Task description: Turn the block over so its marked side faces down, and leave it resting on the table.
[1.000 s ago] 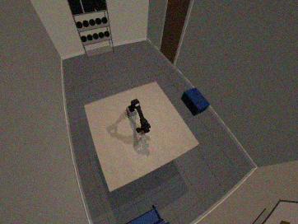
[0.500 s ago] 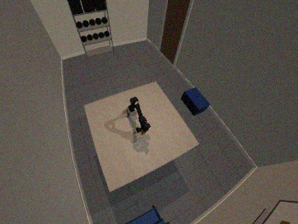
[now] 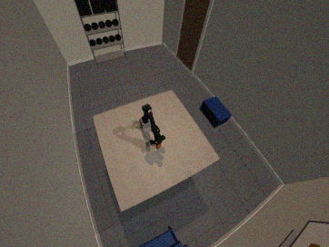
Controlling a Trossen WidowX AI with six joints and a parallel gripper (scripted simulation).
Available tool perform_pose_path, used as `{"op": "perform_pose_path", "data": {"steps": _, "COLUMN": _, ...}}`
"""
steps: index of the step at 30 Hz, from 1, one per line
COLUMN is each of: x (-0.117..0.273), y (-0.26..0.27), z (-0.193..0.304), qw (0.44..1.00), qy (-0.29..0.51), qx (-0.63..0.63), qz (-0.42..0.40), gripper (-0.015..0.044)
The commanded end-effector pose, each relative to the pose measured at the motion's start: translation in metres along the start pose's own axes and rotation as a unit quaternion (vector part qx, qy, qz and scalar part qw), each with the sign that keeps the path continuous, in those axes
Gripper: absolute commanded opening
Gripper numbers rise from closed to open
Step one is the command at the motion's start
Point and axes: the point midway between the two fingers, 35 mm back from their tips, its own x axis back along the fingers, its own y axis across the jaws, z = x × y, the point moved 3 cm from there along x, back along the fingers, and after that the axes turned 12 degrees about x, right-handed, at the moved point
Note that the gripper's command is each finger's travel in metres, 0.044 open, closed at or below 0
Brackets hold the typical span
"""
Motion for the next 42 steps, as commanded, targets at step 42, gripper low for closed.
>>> {"op": "perform_pose_path", "data": {"steps": 42, "x": -0.034, "y": 0.006, "z": 0.029, "qw": 0.963, "qy": -0.265, "qx": 0.002, "qz": 0.057, "gripper": 0.0000}}
